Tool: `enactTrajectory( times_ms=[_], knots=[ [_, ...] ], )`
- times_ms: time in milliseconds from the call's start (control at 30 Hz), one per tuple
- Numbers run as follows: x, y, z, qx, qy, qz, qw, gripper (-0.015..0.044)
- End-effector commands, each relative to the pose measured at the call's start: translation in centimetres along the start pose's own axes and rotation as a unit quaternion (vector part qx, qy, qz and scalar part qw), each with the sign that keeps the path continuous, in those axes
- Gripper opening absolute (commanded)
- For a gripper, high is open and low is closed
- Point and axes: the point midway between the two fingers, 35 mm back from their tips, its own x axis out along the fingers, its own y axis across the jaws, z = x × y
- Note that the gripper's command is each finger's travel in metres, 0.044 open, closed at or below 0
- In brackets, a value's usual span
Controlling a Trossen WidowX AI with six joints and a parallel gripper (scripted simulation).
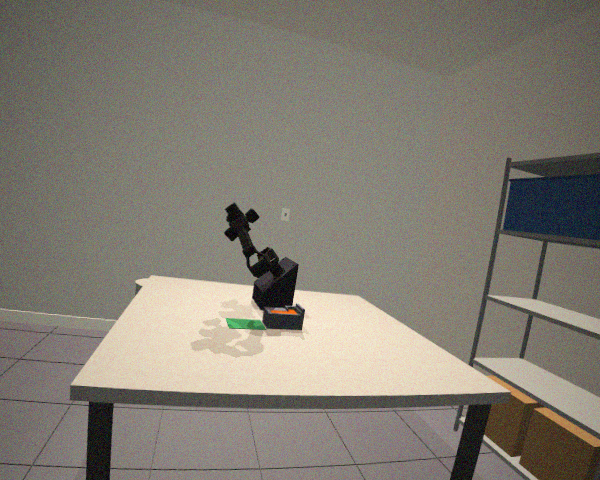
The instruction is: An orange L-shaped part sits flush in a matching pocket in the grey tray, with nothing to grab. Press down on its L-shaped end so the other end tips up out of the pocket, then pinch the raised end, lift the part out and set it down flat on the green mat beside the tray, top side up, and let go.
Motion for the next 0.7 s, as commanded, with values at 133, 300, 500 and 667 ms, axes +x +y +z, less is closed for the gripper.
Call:
enactTrajectory(
  times_ms=[133, 300, 500, 667],
  knots=[
    [0.9, -2.3, -0.7, 0.028, 0.038, -0.058, 0.997, 0.0269],
    [1.7, -8.4, -2.9, 0.113, 0.123, -0.203, 0.965, 0.0180],
    [-0.4, -16.0, -6.9, 0.230, 0.210, -0.376, 0.873, 0.0180],
    [-4.6, -20.8, -11.0, 0.318, 0.265, -0.491, 0.767, 0.0180]
  ],
)
